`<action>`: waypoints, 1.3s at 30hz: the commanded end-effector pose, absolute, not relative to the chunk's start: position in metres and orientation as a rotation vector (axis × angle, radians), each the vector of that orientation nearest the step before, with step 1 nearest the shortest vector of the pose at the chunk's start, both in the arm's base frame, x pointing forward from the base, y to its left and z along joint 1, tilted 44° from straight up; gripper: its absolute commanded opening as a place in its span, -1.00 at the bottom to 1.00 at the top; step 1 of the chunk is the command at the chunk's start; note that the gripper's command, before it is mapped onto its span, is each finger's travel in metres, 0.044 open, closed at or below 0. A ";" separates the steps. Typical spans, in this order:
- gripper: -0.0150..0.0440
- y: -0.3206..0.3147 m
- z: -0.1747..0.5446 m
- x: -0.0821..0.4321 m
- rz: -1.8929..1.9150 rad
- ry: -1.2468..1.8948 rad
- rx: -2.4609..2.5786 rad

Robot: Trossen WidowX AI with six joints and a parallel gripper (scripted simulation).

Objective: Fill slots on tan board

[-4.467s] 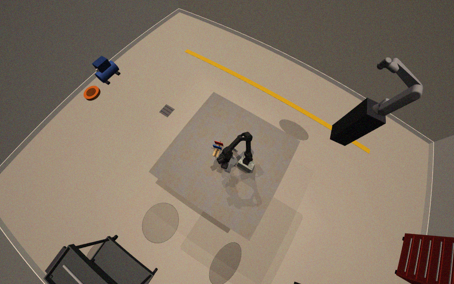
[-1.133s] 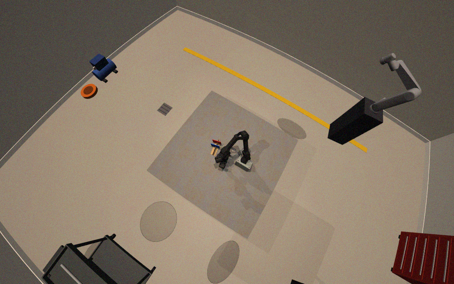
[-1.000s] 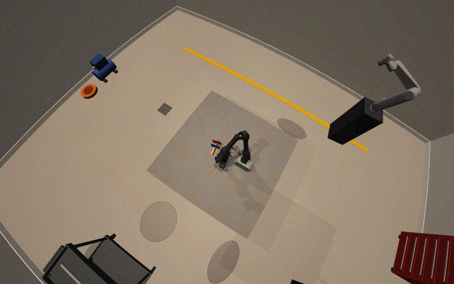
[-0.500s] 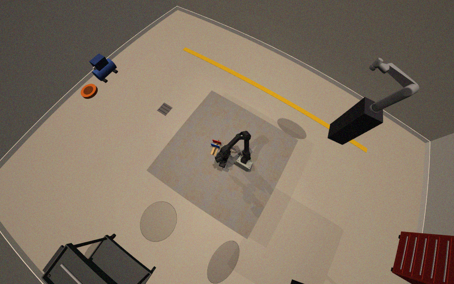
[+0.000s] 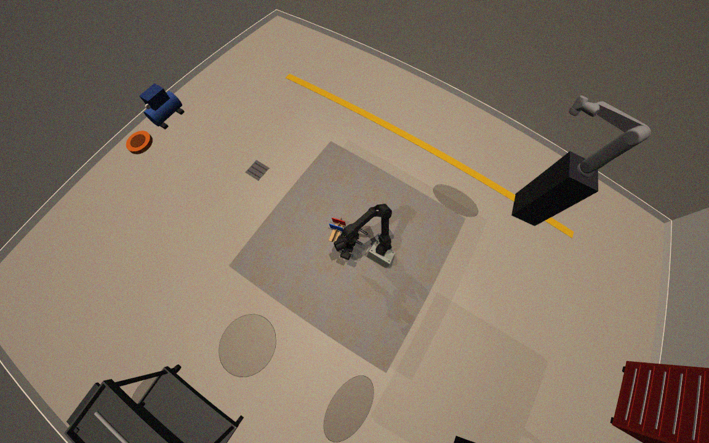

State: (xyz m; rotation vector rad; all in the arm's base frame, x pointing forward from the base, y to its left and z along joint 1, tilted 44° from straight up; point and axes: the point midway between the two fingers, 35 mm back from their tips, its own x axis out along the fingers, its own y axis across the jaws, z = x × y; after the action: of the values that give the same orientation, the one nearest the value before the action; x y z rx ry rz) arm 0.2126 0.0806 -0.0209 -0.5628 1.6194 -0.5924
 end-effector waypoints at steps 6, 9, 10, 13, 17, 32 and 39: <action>-0.49 0.074 -0.015 0.233 -0.590 1.614 -0.553; -0.49 0.071 -0.014 0.239 -0.590 1.612 -0.550; -0.49 0.070 -0.013 0.241 -0.589 1.612 -0.550; -0.49 0.068 -0.011 0.247 -0.587 1.612 -0.553; -0.49 0.064 -0.008 0.256 -0.584 1.613 -0.556; -0.49 0.045 0.004 0.286 -0.579 1.617 -0.570; -0.49 0.034 0.010 0.299 -0.579 1.619 -0.578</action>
State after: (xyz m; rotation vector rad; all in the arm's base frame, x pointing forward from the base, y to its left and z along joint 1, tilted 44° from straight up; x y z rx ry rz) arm 0.2934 0.0401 0.0069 -0.5690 1.6169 -0.5777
